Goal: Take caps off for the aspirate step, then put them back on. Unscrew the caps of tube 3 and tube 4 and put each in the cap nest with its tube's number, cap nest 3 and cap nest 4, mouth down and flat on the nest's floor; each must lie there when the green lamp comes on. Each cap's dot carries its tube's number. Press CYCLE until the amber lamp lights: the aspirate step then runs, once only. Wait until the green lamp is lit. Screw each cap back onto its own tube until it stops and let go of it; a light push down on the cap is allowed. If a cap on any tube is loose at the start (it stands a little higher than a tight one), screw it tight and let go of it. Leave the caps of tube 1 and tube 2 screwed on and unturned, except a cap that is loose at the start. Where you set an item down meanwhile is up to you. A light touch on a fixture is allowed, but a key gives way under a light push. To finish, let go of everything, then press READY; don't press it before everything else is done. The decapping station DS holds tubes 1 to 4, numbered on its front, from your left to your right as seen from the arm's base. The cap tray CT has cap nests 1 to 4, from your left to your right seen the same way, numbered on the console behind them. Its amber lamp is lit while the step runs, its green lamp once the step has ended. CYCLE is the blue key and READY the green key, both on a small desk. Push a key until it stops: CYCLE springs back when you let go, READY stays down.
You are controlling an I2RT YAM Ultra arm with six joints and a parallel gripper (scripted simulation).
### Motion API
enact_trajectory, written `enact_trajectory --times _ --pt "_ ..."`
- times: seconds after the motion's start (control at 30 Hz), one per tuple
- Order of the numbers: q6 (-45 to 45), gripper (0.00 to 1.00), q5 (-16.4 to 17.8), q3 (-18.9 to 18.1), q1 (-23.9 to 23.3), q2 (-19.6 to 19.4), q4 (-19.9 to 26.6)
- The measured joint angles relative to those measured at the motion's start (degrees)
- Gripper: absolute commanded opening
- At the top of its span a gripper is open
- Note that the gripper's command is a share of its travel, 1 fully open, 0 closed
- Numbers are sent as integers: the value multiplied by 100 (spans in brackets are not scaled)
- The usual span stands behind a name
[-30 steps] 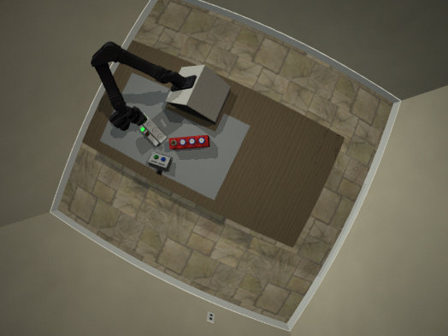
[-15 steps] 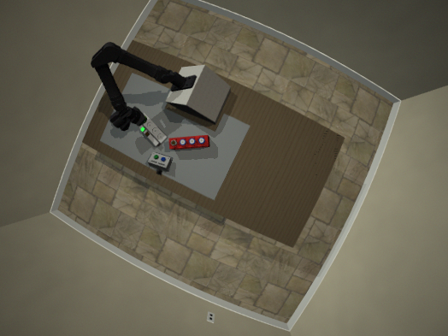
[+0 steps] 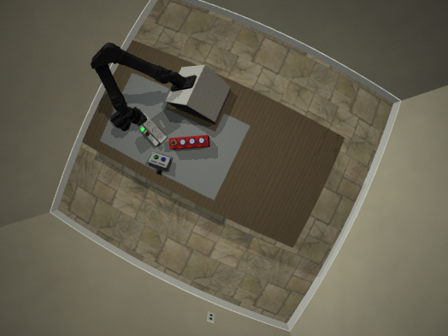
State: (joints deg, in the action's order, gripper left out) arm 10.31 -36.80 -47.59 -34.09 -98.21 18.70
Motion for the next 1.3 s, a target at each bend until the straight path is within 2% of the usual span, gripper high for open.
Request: enact_trajectory --times 0.43,0.63,1.0,1.3 --pt "0 0 -2 0 4 7 13" --pt "-160 0 -63 -72 177 262 369" --pt "-887 0 -240 -531 879 863 1725" --pt "-1526 0 -350 -933 1349 1058 2855"
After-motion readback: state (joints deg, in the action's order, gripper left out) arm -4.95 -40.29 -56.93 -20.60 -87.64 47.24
